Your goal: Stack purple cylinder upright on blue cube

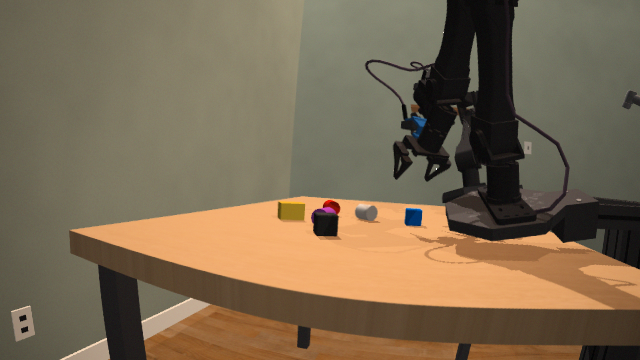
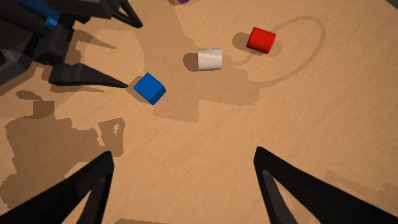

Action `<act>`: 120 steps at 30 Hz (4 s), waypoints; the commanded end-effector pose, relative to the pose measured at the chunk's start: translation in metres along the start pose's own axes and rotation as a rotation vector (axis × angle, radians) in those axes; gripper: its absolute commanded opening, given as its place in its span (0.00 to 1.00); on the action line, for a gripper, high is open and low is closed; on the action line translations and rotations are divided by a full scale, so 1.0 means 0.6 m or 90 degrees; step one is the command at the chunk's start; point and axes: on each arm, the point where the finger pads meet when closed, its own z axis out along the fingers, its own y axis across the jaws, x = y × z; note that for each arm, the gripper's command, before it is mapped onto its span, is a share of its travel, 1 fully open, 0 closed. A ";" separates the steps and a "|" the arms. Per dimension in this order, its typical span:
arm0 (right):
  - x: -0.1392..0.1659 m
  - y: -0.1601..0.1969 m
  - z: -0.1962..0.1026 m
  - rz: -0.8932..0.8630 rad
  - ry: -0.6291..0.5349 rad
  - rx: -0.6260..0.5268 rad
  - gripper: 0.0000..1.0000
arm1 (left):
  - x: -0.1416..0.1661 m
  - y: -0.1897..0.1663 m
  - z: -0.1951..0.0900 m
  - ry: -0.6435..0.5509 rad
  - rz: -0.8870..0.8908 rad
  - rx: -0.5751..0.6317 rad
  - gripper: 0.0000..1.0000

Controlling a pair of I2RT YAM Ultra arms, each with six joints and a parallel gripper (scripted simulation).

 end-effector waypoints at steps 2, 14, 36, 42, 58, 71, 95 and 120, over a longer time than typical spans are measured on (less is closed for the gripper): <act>0.009 -0.017 -0.096 0.049 -0.028 0.052 1.00 | 0.026 -0.021 0.003 0.026 0.019 0.012 1.00; 0.006 0.012 -0.157 0.039 -0.065 0.039 1.00 | 0.025 -0.028 0.003 0.023 0.026 0.017 1.00; 0.014 0.122 -0.242 -0.102 -0.126 -0.104 1.00 | 0.025 -0.029 0.003 0.023 0.028 0.018 1.00; 0.002 0.166 -0.238 -0.086 -0.133 -0.155 1.00 | 0.022 -0.031 0.005 0.051 0.113 0.058 0.64; -0.083 0.275 -0.036 -0.046 -0.187 -0.181 1.00 | -0.011 0.103 0.062 0.121 0.318 0.234 0.64; -0.139 0.192 0.114 -0.043 -0.301 -0.135 1.00 | -0.010 0.240 0.080 0.018 0.410 0.350 0.64; -0.085 0.061 0.210 -0.043 -0.300 -0.036 1.00 | 0.058 0.401 0.086 -0.076 0.390 0.341 0.64; -0.089 0.064 0.205 -0.044 -0.306 -0.039 1.00 | 0.055 0.362 0.124 -0.075 0.385 0.349 0.64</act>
